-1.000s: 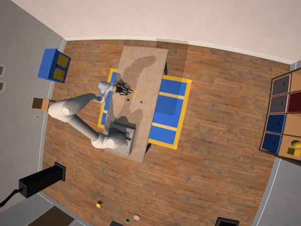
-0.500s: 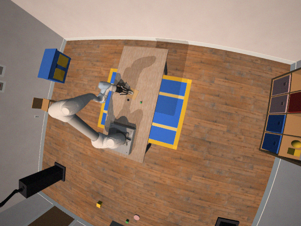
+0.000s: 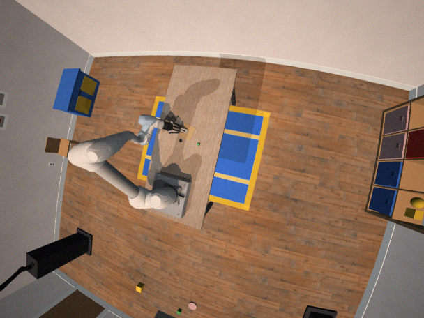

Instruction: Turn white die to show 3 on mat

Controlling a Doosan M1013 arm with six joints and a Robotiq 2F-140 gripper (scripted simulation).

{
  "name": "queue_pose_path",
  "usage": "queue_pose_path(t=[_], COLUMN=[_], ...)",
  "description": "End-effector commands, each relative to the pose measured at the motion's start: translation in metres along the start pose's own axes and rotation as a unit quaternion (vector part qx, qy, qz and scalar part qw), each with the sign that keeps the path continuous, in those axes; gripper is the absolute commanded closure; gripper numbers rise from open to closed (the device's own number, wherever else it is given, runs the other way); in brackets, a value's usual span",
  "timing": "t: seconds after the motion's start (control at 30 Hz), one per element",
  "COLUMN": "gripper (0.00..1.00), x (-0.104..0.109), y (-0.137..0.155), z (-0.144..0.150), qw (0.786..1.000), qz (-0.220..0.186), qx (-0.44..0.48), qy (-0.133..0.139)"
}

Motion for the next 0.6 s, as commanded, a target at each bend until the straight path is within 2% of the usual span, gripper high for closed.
queue_pose_path(t=[0.0,0.37,0.57], gripper=[0.91,0.91,0.91], x=[0.000,0.001,0.010], y=[0.000,-0.001,-0.010], z=[0.000,0.000,-0.002], qw=[1.000,1.000,1.000], qz=[0.000,0.000,0.000], qx=[0.000,0.000,0.000], qy=[0.000,0.000,0.000])
Point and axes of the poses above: the point where the finger pads meet when closed, its own x axis back along the fingers, its own z axis across the jaws, y = z × x, the point moved 6 cm from there along x, back along the fingers, and after that the axes turned 14 degrees about -x, right-handed, at the moved point
